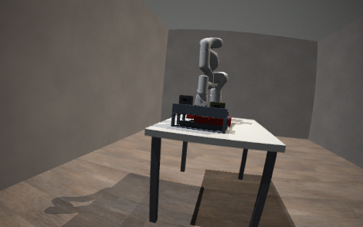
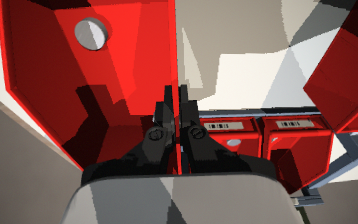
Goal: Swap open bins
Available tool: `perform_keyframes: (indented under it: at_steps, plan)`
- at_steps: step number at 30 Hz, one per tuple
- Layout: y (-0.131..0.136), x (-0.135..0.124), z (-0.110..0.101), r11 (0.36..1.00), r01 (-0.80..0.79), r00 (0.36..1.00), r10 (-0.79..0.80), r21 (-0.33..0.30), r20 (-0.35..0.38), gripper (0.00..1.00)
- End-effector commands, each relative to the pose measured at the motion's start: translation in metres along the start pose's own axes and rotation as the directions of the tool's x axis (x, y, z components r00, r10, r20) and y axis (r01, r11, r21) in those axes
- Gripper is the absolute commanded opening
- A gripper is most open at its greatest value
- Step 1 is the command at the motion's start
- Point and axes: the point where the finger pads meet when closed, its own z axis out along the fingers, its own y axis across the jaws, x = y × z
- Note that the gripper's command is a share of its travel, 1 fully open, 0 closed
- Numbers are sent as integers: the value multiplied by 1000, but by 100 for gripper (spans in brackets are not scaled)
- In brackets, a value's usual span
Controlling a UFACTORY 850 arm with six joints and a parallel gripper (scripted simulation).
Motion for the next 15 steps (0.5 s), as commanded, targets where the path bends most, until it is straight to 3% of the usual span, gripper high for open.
perform_keyframes:
  at_steps: [1,15]
  plan:
    - [0,-1,-1,1000,0,1000,-1,-11,-26,0]
    - [0,-1,-4,1000,0,1000,-1,-11,-26,0]
